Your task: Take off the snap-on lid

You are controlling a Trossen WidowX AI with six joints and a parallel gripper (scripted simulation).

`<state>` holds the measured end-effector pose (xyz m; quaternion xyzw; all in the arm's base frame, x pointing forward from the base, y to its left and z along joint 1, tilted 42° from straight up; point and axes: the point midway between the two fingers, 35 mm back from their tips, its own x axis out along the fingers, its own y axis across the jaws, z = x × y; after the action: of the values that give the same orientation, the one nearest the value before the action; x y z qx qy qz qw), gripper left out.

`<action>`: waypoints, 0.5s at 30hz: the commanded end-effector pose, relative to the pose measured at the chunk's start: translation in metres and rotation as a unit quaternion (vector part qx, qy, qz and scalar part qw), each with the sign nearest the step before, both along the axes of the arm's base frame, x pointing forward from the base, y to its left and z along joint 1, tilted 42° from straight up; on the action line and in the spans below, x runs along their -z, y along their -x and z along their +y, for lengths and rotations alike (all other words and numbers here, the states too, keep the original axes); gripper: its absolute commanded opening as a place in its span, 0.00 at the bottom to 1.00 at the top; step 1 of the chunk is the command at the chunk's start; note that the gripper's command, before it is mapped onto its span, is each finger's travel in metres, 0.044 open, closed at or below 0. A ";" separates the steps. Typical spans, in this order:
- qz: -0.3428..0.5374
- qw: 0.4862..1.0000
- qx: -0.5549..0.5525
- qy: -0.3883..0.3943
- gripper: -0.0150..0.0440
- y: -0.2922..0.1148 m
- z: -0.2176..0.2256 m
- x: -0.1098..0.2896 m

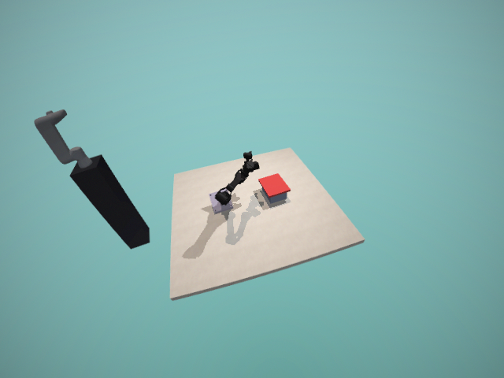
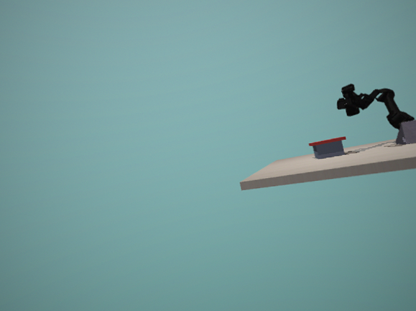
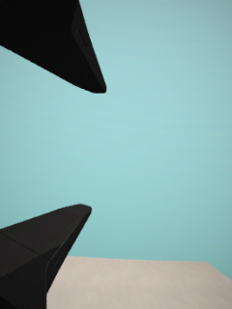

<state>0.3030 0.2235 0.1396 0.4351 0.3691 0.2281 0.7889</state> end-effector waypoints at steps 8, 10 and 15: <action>0.096 0.941 0.305 0.107 0.65 -0.002 -0.078 0.029; 0.092 0.905 0.390 0.141 0.65 0.005 -0.107 0.027; 0.049 0.838 0.509 0.193 0.65 0.022 -0.150 0.010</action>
<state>0.2973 0.1183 0.1030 0.4398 0.2835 -0.1911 0.8305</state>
